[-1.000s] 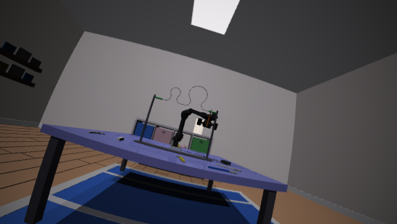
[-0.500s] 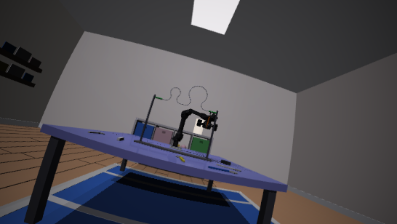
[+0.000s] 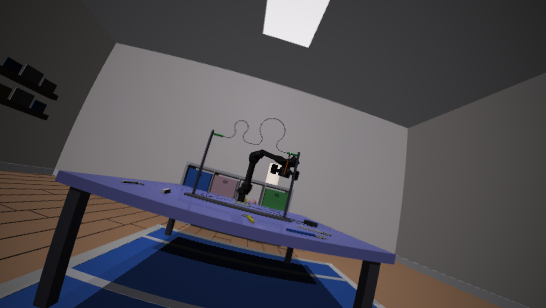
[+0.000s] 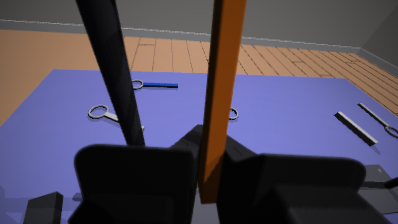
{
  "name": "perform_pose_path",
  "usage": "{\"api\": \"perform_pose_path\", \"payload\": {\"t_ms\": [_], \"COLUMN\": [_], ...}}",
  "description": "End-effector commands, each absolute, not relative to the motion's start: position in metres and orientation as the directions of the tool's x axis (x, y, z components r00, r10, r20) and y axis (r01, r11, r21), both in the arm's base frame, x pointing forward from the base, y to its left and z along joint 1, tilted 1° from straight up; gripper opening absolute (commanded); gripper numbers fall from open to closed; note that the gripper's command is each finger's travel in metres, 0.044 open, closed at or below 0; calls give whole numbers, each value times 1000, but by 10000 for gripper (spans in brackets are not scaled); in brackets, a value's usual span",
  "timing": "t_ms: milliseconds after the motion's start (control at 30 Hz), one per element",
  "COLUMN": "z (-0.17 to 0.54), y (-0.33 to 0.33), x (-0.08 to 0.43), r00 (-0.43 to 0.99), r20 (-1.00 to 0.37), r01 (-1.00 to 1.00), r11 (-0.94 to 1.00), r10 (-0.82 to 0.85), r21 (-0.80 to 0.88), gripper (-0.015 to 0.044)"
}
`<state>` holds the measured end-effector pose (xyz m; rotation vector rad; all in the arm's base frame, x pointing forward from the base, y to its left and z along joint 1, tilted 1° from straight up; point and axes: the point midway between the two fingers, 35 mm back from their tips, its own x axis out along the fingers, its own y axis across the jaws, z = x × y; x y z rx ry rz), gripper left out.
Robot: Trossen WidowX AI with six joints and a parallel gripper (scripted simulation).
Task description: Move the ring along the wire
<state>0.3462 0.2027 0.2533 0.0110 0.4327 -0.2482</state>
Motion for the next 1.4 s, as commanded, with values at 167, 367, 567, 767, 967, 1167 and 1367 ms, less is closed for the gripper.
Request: {"api": "perform_pose_path", "payload": {"t_ms": [167, 367, 567, 767, 967, 1167, 1367], "z": [253, 255, 265, 272, 272, 272, 272], "y": [203, 204, 211, 214, 214, 214, 214], "x": [346, 342, 318, 302, 302, 302, 302], "r00": [878, 877, 875, 876, 876, 876, 876], "r20": [-416, -418, -421, -418, -418, -418, -418], "r01": [240, 241, 244, 244, 244, 244, 244], "r11": [970, 970, 969, 969, 969, 969, 969], "r10": [-236, -236, -238, -238, -238, -238, -238], "r21": [-42, -42, -41, -41, -41, -41, -41], "gripper": [34, 160, 160, 160, 160, 160, 160]}}
